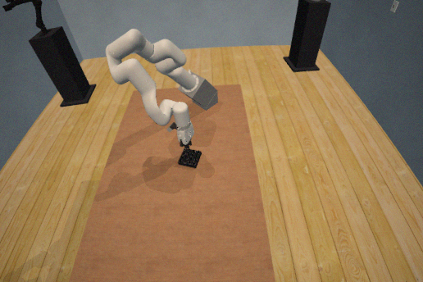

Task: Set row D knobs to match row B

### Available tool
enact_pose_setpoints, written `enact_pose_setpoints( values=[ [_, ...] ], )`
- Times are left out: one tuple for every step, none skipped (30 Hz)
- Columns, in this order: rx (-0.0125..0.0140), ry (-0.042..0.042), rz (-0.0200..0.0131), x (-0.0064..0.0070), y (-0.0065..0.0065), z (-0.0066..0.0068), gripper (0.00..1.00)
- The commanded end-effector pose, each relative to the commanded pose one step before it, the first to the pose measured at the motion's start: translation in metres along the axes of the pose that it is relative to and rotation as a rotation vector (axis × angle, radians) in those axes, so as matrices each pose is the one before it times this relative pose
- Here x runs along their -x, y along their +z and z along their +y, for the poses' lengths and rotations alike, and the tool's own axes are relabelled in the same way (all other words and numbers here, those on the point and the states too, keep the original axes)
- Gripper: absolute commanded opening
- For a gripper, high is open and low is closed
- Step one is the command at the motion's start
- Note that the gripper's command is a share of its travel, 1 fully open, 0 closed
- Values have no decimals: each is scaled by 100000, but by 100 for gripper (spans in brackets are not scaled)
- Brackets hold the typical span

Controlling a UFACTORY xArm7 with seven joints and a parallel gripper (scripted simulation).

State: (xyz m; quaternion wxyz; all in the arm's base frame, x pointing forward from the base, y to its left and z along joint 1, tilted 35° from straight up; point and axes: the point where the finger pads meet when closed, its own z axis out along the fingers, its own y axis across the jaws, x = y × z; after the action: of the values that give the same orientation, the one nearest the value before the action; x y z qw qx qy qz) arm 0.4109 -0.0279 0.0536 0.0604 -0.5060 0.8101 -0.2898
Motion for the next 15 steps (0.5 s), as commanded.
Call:
enact_pose_setpoints(
  values=[
    [-957, 15557, -385, -232, -334, -146, 19],
    [0, 0, 0, 0, 0, 0, 19],
    [0, 0, 0, 0, 0, 0, 19],
    [5, 8308, 17, -165, -140, -73, 19],
    [2, 3352, 6, -64, -57, -34, 19],
    [1, 1904, 3, -35, -32, -21, 19],
    [1, 2639, 4, -49, -44, -29, 19],
    [2, 3280, 4, -59, -55, -38, 19],
    [2, 3378, 4, -60, -57, -40, 19],
    [2, 3274, 3, -56, -55, -41, 19],
    [2, 3221, 3, -54, -54, -41, 19],
    [2, 3216, 2, -53, -54, -43, 19],
    [2, 3214, 1, -51, -54, -44, 19],
    [2, 3222, 1, -50, -54, -46, 19],
    [2, 3223, 0, -48, -54, -47, 19]
  ],
)
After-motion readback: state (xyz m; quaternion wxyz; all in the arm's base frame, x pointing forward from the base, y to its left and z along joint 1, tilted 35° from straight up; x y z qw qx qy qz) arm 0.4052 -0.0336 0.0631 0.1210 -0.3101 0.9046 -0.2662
